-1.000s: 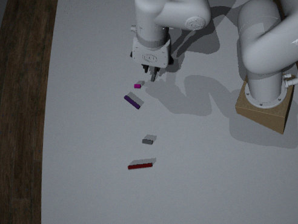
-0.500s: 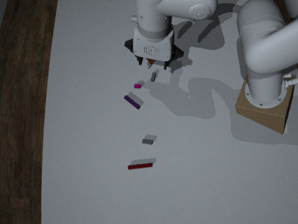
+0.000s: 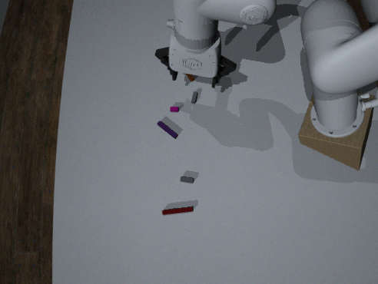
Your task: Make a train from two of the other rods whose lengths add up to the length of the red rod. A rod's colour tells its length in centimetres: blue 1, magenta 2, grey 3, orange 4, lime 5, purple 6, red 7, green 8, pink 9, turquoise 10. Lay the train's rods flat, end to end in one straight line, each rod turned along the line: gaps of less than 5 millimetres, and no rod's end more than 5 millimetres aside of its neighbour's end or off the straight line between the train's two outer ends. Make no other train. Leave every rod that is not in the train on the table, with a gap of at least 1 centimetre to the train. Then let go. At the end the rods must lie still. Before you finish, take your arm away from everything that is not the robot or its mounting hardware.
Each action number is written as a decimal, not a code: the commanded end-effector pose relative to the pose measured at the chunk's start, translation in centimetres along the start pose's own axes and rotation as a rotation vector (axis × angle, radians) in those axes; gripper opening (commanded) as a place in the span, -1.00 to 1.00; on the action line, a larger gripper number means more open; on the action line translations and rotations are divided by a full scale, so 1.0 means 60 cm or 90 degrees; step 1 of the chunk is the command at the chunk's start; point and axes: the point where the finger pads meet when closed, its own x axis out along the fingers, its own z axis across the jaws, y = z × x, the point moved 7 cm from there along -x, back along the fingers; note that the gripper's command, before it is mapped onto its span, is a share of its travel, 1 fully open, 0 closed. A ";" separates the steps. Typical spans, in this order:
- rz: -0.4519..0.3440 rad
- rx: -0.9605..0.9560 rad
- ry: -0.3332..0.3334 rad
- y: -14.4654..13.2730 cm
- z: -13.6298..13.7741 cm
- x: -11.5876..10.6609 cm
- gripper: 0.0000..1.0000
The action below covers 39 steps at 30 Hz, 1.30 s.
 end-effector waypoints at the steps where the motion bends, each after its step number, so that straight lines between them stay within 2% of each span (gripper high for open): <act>1: 0.000 0.004 0.002 0.000 -0.002 -0.002 1.00; 7: -0.001 0.045 0.001 0.002 -0.003 0.000 1.00; 37: -0.004 0.637 -0.005 0.039 -0.023 0.015 1.00; 39: -0.004 0.637 -0.005 0.039 -0.023 0.015 1.00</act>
